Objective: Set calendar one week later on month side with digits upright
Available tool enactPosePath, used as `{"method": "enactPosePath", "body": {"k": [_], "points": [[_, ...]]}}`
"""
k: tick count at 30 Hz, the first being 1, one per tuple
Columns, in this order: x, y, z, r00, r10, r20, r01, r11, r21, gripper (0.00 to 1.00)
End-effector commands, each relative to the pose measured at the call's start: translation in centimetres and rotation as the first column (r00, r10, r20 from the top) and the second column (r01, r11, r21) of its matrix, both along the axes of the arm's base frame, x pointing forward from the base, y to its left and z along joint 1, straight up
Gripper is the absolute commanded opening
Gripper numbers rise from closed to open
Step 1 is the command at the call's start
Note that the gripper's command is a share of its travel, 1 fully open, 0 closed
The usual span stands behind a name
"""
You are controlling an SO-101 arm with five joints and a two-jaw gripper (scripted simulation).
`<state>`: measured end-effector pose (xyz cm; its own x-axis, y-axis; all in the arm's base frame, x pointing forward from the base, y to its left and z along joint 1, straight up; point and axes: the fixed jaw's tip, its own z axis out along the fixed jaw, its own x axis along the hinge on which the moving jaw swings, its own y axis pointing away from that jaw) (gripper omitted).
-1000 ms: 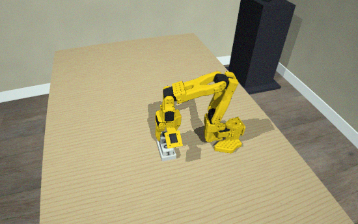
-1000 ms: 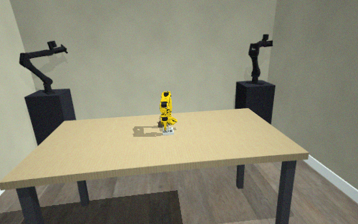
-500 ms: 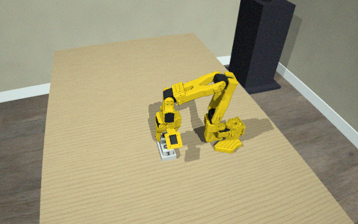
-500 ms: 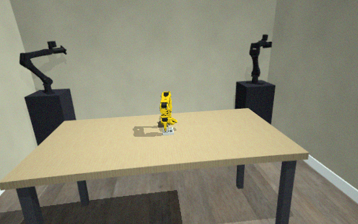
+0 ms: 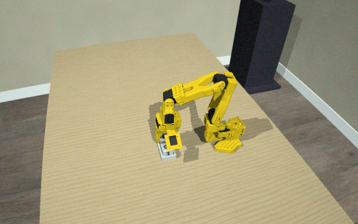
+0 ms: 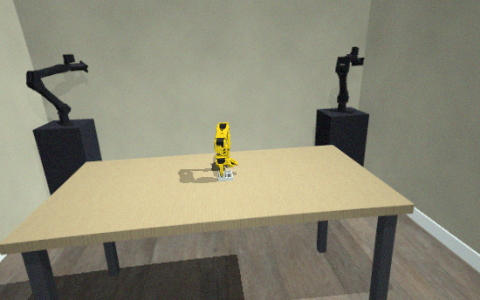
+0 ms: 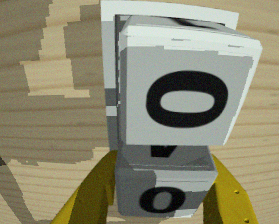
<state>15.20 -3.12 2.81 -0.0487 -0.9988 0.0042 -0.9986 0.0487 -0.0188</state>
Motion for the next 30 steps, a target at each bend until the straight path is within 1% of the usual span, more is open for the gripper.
{"method": "enactPosePath", "body": {"k": [1,12,15,22,30], "points": [[0.21,-0.12,0.01,1.000,-0.016,0.017,0.016,1.000,-0.001,0.00],[0.22,-0.13,-0.15,1.000,-0.016,0.017,0.016,1.000,-0.001,0.00],[0.22,-0.13,-0.15,1.000,-0.016,0.017,0.016,1.000,-0.001,0.04],[0.22,-0.13,-0.15,1.000,-0.016,0.017,0.016,1.000,-0.001,0.16],[0.22,-0.13,-0.15,1.000,-0.016,0.017,0.016,1.000,-0.001,0.17]]}}
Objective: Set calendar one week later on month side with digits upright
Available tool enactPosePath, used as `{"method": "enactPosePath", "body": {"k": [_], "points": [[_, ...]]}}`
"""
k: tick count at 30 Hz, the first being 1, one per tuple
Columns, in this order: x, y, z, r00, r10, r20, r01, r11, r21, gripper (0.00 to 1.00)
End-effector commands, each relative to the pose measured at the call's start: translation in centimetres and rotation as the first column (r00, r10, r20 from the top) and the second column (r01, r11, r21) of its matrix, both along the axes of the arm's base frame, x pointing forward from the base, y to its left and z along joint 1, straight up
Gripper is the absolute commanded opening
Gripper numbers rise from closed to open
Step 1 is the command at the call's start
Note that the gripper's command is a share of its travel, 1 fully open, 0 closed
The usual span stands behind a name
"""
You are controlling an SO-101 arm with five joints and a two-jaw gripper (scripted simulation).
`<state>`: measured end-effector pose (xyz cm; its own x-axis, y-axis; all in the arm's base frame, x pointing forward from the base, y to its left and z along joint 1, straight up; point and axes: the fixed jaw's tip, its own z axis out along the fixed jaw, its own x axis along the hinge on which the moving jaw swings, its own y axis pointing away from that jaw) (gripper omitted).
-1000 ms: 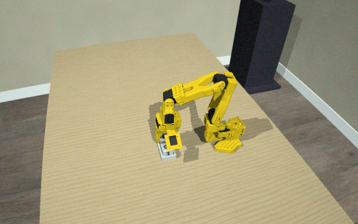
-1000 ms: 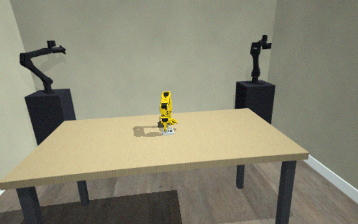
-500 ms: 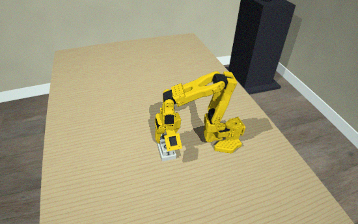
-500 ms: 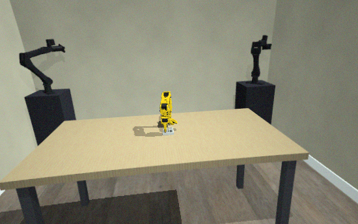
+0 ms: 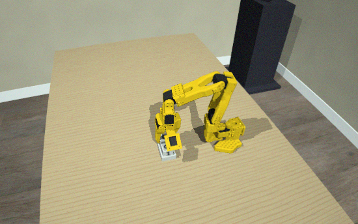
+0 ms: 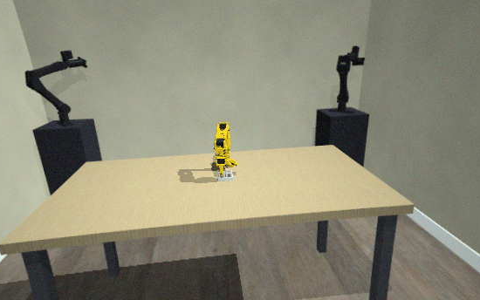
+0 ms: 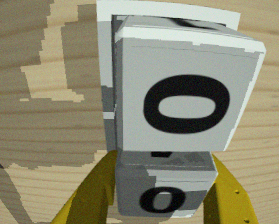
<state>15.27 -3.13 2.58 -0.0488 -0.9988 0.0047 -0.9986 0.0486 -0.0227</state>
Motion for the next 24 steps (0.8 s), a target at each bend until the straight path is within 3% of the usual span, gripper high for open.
{"method": "enactPosePath", "body": {"k": [1,24], "points": [[0.15,-0.11,0.08,1.000,-0.016,0.013,0.016,1.000,-0.001,0.18],[0.15,-0.11,0.08,1.000,-0.016,0.013,0.016,1.000,-0.001,0.35]]}}
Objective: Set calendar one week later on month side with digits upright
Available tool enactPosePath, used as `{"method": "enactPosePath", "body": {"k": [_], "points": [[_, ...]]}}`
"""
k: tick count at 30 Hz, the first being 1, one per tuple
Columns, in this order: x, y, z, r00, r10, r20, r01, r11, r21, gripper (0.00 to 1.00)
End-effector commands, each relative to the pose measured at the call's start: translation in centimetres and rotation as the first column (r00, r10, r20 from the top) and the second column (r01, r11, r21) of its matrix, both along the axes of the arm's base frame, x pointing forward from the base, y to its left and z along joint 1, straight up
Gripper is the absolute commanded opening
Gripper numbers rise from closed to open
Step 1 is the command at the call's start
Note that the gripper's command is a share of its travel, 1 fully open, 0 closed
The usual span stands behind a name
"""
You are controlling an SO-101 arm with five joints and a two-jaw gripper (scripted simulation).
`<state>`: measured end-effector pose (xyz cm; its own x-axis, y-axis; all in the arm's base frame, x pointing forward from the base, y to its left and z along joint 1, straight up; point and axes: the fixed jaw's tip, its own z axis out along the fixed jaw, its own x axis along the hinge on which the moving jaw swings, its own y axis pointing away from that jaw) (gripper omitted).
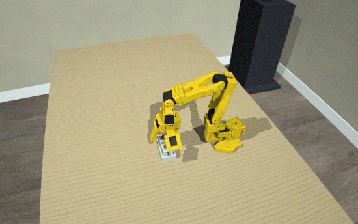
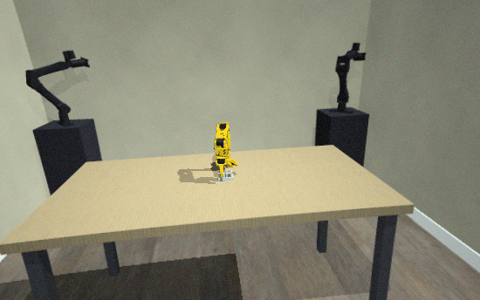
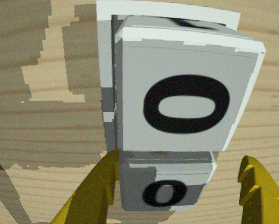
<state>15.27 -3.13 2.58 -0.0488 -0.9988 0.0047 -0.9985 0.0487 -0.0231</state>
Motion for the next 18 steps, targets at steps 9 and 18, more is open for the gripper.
{"method": "enactPosePath", "body": {"k": [9,18], "points": [[0.1,-0.1,0.1,1.000,-0.016,0.013,0.016,1.000,-0.001,0.36],[0.3,-0.2,1.6,1.000,-0.016,0.013,0.016,1.000,-0.001,0.36]]}}
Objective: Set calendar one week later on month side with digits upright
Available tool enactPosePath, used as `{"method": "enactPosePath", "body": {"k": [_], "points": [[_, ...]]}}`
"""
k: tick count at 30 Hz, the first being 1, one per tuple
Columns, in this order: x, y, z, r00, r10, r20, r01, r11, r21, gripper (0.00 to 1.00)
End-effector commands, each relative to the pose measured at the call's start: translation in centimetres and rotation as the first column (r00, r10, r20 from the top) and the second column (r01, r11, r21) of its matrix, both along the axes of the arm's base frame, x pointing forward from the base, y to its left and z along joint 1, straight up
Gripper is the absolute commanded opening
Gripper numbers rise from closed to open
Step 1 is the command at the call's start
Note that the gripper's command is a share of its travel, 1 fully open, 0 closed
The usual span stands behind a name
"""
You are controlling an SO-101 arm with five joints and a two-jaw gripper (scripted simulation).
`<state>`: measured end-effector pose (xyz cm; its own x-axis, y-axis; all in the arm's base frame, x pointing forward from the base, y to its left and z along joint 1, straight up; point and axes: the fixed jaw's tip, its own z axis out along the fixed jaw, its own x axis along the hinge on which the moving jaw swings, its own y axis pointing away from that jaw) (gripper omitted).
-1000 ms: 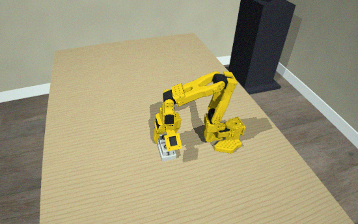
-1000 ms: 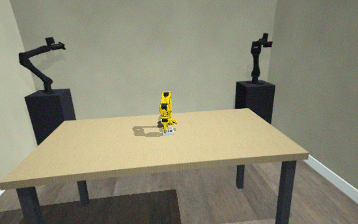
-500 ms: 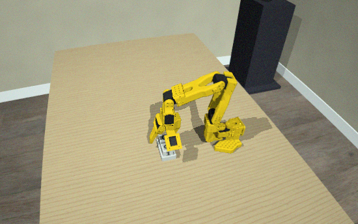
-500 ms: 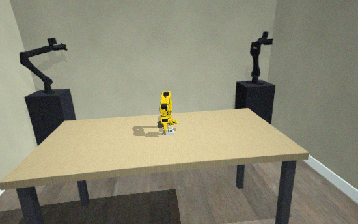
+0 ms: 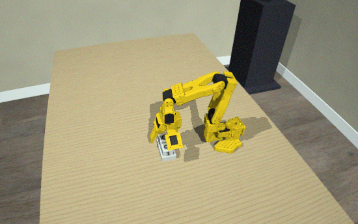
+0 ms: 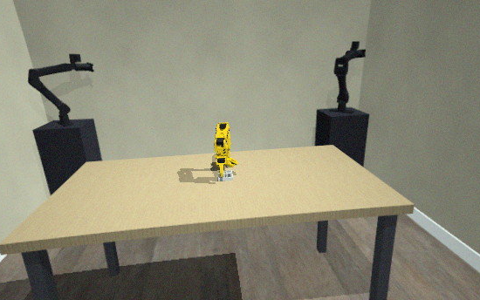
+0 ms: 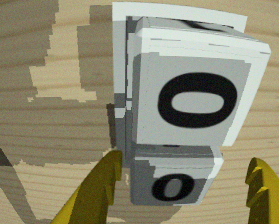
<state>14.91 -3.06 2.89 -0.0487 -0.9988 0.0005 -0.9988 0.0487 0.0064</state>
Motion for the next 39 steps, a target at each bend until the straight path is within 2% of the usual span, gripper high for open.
{"method": "enactPosePath", "body": {"k": [1,4,6,12,16,39], "points": [[0.7,-0.2,1.6,0.999,-0.016,0.042,0.016,1.000,-0.006,0.36],[0.7,-0.2,2.8,0.999,-0.016,0.042,0.016,1.000,-0.006,0.36],[0.7,-0.2,2.8,0.999,-0.016,0.042,0.016,1.000,-0.006,0.36],[0.5,-0.2,4.8,0.999,-0.016,0.042,0.016,1.000,-0.006,0.36],[0.3,-0.1,5.6,0.999,-0.016,0.042,0.016,1.000,-0.006,0.36],[0.3,-0.1,5.8,0.999,-0.016,0.042,0.016,1.000,-0.006,0.36]]}}
